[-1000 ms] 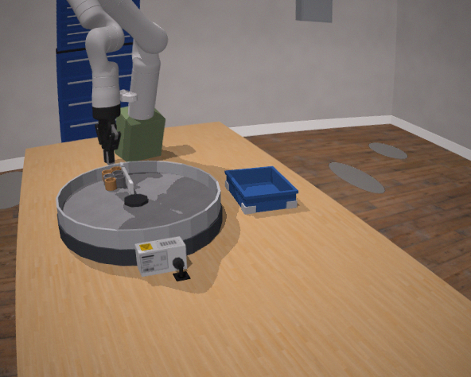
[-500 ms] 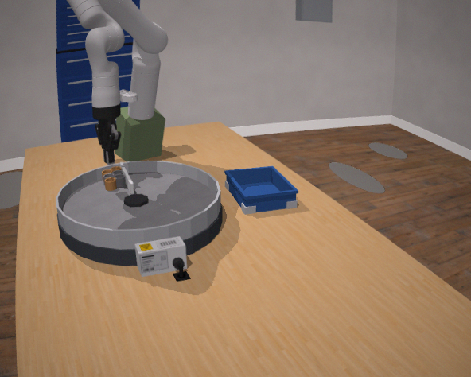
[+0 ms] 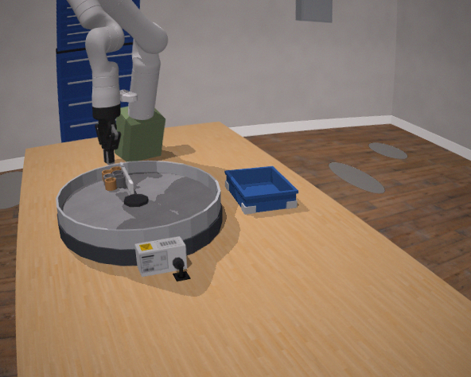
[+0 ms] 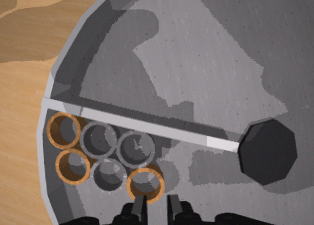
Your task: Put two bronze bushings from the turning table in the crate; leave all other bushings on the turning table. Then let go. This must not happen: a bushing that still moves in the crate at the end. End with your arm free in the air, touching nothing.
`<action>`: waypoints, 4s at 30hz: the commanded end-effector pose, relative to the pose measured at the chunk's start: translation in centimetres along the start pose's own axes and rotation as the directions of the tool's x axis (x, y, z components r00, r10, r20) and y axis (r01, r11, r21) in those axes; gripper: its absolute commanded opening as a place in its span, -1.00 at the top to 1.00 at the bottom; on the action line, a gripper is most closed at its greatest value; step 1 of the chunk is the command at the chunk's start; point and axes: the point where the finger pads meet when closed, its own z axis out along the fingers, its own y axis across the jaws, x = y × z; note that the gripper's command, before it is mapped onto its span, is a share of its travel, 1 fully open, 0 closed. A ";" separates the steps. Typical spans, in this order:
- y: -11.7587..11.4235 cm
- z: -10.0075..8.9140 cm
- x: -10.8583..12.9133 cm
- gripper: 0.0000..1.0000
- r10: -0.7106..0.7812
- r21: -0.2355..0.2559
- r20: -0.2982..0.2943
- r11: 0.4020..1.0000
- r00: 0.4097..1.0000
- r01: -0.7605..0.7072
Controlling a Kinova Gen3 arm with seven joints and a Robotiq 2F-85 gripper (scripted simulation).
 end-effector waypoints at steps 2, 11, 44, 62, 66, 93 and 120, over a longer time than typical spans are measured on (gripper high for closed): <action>0.0 0.0 0.0 0.72 0.000 0.000 0.001 1.000 1.000 0.000; 0.0 0.0 0.0 0.72 0.000 0.000 0.001 1.000 1.000 0.000; 0.1 2.9 0.1 0.72 -0.003 -0.001 0.000 1.000 1.000 0.003; 0.1 4.4 0.1 0.72 -0.004 -0.001 -0.001 1.000 1.000 0.004; 0.1 4.4 0.1 0.72 -0.004 -0.001 -0.001 1.000 1.000 0.004; 0.1 5.5 0.2 0.72 -0.005 -0.001 -0.001 1.000 1.000 0.005; 0.2 6.2 0.2 0.72 -0.005 -0.001 -0.002 1.000 1.000 0.005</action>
